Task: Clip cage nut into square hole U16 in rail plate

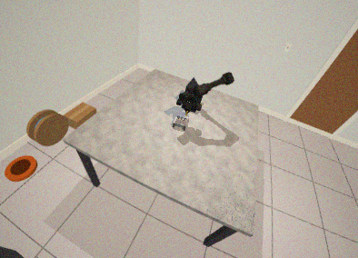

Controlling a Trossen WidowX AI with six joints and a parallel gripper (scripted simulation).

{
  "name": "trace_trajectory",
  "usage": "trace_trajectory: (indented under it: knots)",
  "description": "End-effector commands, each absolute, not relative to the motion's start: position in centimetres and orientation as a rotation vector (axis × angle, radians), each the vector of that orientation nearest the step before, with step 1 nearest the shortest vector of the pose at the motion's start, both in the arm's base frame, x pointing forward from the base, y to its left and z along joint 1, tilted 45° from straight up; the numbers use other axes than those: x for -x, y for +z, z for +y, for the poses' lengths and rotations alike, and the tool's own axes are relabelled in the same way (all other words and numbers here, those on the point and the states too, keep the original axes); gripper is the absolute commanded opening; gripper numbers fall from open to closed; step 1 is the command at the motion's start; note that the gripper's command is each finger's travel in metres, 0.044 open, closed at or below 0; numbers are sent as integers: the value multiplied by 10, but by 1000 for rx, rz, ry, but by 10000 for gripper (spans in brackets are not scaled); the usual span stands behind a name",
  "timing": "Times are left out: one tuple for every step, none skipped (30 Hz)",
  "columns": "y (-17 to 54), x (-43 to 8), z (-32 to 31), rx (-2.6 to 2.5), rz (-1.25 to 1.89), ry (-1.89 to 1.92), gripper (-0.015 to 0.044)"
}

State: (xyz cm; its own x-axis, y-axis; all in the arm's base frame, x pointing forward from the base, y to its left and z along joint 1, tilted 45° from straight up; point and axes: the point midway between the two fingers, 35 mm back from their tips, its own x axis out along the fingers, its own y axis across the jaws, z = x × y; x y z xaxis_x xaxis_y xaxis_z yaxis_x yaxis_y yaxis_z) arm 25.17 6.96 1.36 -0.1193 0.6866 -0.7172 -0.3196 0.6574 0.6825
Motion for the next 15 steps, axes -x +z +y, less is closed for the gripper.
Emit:
trace_trajectory:
  knots:
    - [10, -250, 74, -327, 1456, 889, 32]
    - [9, -250, 75, -327, 1456, 889, 32]
    - [8, -250, 76, -327, 1456, 889, 32]
    - [6, -249, 77, -327, 1456, 889, 32]
    - [5, -249, 78, -327, 1457, 889, 32]
    - [4, -249, 79, -327, 1457, 889, 32]
    - [3, -249, 80, -327, 1457, 890, 32]
    - [2, -249, 81, -327, 1458, 890, 32]
    - [1, -249, 82, -327, 1458, 890, 32]
    - [0, -248, 83, -327, 1458, 890, 32]
    - [-1, -248, 84, -327, 1459, 890, 32]
    - [-2, -248, 85, -327, 1459, 890, 32]
    - [-3, -248, 85, -327, 1459, 890, 32]
    - [-3, -248, 85, -327, 1459, 890, 32]
    - [-3, -248, 85, -327, 1459, 890, 32]
